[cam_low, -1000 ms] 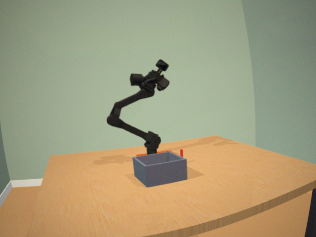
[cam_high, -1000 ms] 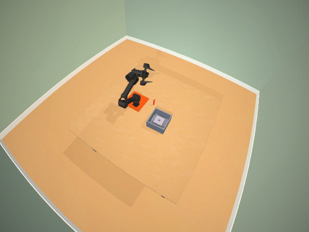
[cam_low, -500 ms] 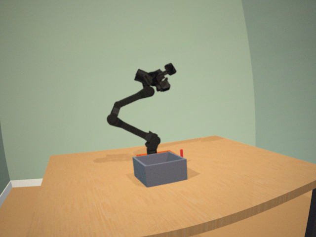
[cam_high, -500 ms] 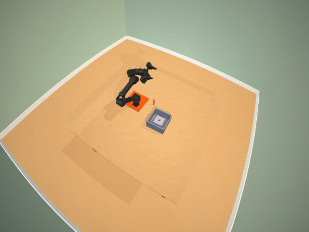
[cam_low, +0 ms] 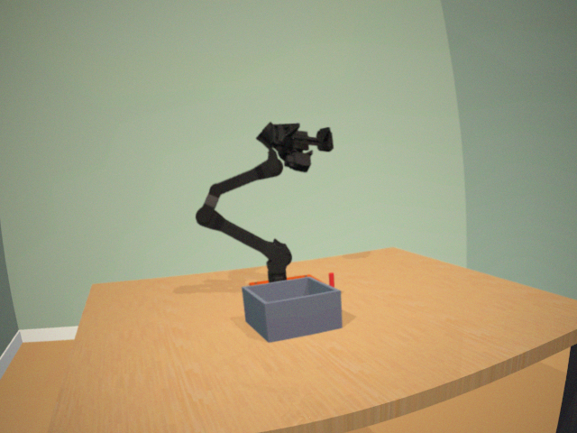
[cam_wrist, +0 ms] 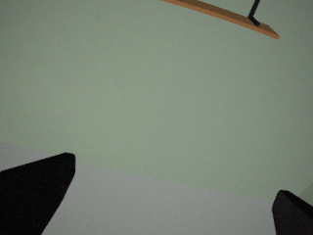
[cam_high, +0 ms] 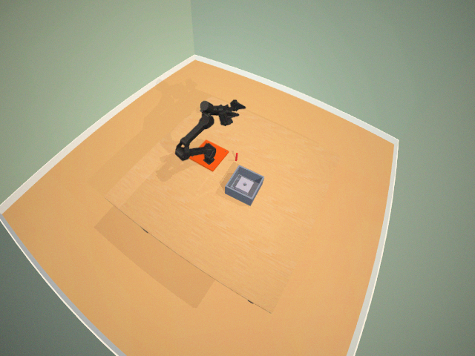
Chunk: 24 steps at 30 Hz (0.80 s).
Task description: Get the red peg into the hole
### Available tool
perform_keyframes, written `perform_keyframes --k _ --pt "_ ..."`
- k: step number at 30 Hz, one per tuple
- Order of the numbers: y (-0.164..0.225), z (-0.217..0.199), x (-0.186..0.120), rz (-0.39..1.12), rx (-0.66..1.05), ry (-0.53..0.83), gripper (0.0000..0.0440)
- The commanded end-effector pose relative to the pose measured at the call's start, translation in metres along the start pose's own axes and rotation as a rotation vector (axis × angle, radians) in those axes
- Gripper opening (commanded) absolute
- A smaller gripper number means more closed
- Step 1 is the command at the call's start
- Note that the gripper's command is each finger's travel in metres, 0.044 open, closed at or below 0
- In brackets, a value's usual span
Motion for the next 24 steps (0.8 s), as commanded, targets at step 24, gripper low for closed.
perform_keyframes --k 24 --pt "-0.080 -0.034 0.019 -0.173 -0.849 0.217 0.0440"
Point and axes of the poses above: the point midway between the two fingers, 35 mm back from their tips, its own x axis out along the fingers, its own z axis across the jaws, y = z × x, the point moved 2 cm from there along -x, back along the fingers, and after that the axes turned 12 degrees about x, right-handed, at the moved point
